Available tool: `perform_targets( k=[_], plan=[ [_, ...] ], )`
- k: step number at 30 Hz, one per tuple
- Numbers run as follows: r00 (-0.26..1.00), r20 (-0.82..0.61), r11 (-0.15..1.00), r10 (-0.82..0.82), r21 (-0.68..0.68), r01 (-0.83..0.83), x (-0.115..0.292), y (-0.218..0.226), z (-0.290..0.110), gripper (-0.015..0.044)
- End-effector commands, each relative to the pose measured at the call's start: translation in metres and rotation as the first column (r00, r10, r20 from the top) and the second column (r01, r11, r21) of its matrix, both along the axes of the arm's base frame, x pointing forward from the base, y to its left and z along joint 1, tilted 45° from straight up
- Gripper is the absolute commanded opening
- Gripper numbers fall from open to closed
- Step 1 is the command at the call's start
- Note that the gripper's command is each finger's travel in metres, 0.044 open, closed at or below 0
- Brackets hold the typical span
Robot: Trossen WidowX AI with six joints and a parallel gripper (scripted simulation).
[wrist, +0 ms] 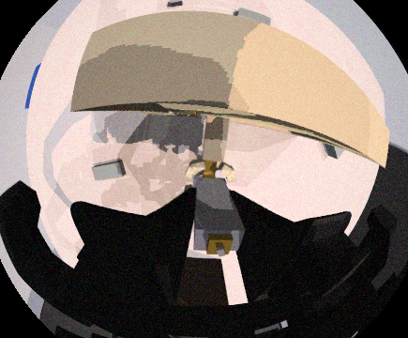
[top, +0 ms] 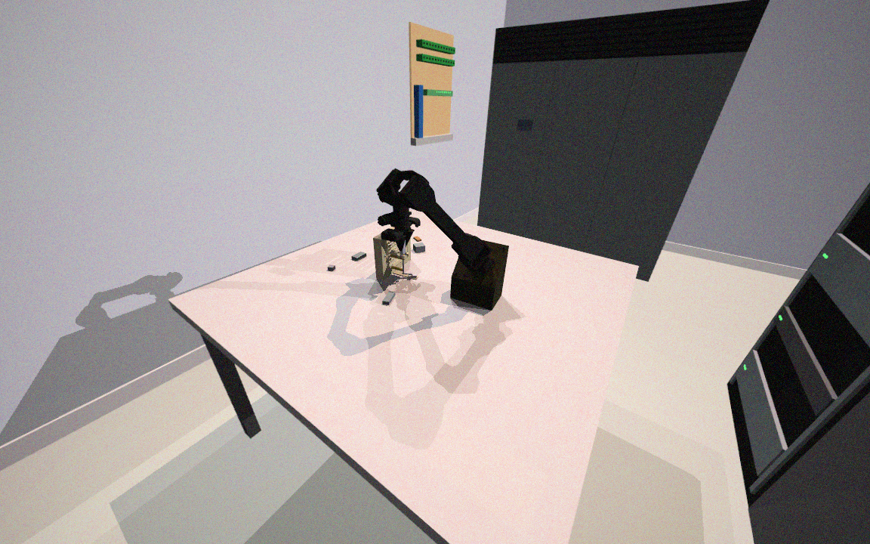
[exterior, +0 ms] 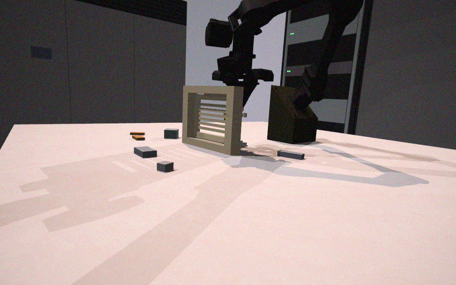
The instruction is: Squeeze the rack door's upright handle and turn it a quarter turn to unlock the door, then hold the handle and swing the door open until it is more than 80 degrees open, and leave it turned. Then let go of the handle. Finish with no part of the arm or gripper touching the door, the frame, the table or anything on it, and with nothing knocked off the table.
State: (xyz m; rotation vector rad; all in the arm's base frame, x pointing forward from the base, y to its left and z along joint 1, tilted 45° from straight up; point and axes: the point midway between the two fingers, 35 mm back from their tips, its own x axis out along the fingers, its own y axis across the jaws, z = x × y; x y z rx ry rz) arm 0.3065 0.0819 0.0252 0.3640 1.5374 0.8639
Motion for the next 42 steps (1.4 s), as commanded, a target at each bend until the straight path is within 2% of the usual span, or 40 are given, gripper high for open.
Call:
perform_targets(
  k=[1,8,12,17,22,31,42],
  plan=[
    [1.0,-0.009,1.0,-0.003,0.003,0.003,-0.0013,0.0008,-0.0014,0.0057],
    [1.0,-0.009,1.0,-0.003,0.003,0.003,-0.0013,0.0008,-0.0014,0.001],
    [1.0,-0.003,1.0,0.003,0.005,-0.003,-0.0013,0.0008,-0.0014,0.0008],
    [0.978,0.143,0.987,0.15,0.032,-0.156,-0.0013,0.0008,-0.0014,0.0008],
    [0.9,0.312,0.943,0.304,0.034,-0.331,-0.0013,0.0008,-0.0014,0.0008],
    [0.632,0.581,0.793,0.512,-0.039,-0.607,-0.0013,0.0009,-0.0014,0.0008],
    [0.155,0.787,0.528,0.598,-0.241,-0.814,-0.0014,0.0009,-0.0014,0.0008]
  ],
)
